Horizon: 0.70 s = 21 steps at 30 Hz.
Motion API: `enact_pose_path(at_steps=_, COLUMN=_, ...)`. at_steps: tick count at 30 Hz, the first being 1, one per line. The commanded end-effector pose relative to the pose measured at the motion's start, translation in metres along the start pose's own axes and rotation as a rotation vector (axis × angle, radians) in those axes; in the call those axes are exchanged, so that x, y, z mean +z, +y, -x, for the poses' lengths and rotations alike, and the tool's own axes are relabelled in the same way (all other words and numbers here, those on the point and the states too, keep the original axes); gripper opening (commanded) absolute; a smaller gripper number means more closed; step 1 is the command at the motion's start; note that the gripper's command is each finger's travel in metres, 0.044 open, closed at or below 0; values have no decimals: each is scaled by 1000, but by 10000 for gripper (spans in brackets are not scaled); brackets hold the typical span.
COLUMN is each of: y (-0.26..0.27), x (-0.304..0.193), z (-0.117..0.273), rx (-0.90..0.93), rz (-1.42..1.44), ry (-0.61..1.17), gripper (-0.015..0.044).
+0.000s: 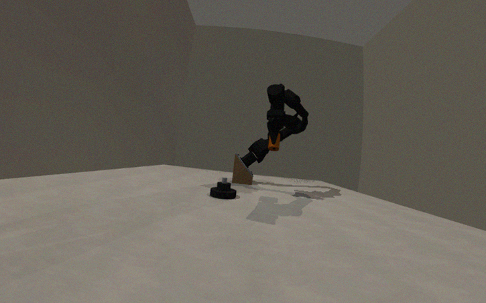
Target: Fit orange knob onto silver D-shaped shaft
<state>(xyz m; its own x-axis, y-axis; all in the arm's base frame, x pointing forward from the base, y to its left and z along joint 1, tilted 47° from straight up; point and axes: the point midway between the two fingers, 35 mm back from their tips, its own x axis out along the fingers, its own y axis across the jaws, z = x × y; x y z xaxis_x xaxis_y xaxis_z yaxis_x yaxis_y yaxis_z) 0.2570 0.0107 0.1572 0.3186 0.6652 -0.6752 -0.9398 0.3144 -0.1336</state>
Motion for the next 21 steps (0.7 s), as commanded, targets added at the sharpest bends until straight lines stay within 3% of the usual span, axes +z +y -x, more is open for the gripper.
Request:
enact_pose_path(at_steps=1, y=0, x=0, z=-7, rx=77, rz=9, ry=4, gripper=0)
enact_pose_path(at_steps=15, y=2, x=1, z=-35, rx=344, rz=11, ry=4, gripper=0)
enact_pose_path(at_steps=21, y=5, x=0, z=-51, rx=347, rz=12, ry=8, gripper=0)
